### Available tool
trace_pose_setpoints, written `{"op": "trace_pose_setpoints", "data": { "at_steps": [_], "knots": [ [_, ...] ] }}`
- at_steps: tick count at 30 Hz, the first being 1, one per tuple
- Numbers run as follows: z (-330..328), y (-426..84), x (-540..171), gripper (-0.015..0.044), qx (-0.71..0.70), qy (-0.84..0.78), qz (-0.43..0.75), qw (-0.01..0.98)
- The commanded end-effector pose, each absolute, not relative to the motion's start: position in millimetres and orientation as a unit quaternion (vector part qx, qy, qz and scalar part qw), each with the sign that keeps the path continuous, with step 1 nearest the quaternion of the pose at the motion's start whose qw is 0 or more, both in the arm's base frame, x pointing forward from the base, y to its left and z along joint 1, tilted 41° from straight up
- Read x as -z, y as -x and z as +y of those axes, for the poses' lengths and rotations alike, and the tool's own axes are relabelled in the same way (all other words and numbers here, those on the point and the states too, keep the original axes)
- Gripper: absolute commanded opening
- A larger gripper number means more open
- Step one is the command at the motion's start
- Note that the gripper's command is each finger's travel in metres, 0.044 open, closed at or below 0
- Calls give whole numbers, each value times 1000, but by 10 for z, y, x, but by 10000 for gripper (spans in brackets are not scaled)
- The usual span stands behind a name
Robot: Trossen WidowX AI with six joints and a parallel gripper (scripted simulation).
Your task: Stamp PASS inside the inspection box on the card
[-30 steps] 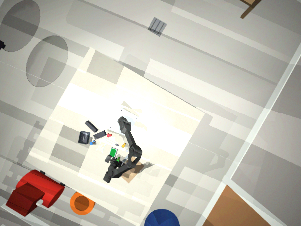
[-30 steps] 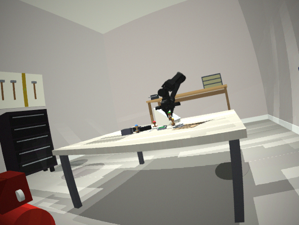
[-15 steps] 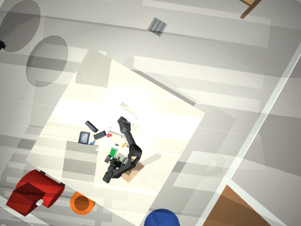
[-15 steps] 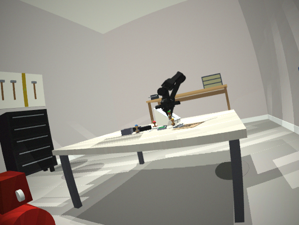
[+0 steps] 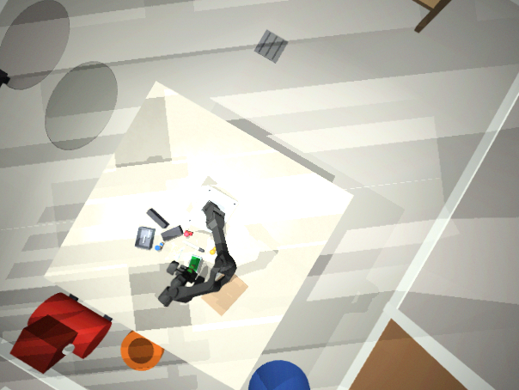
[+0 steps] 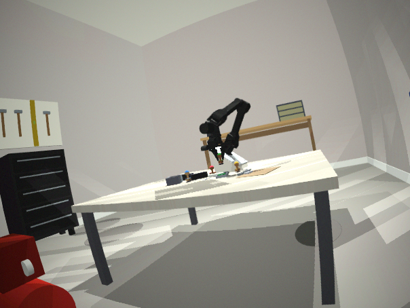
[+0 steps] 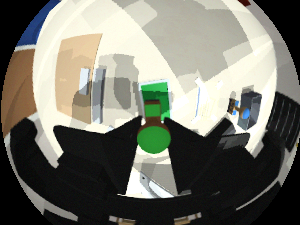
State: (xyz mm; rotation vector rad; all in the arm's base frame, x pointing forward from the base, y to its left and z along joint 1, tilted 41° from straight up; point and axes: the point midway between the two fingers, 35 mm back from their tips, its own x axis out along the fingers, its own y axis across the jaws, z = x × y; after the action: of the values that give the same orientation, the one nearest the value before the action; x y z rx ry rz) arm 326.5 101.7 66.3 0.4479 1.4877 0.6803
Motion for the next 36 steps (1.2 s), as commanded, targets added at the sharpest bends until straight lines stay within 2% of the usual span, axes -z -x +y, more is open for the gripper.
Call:
{"op": "trace_pose_setpoints", "data": {
  "at_steps": [1,36],
  "knots": [
    [952,-3256,-597,0,-304,-196,658,661],
    [1092,-3257,-432,0,-304,-196,658,661]
  ]
}}
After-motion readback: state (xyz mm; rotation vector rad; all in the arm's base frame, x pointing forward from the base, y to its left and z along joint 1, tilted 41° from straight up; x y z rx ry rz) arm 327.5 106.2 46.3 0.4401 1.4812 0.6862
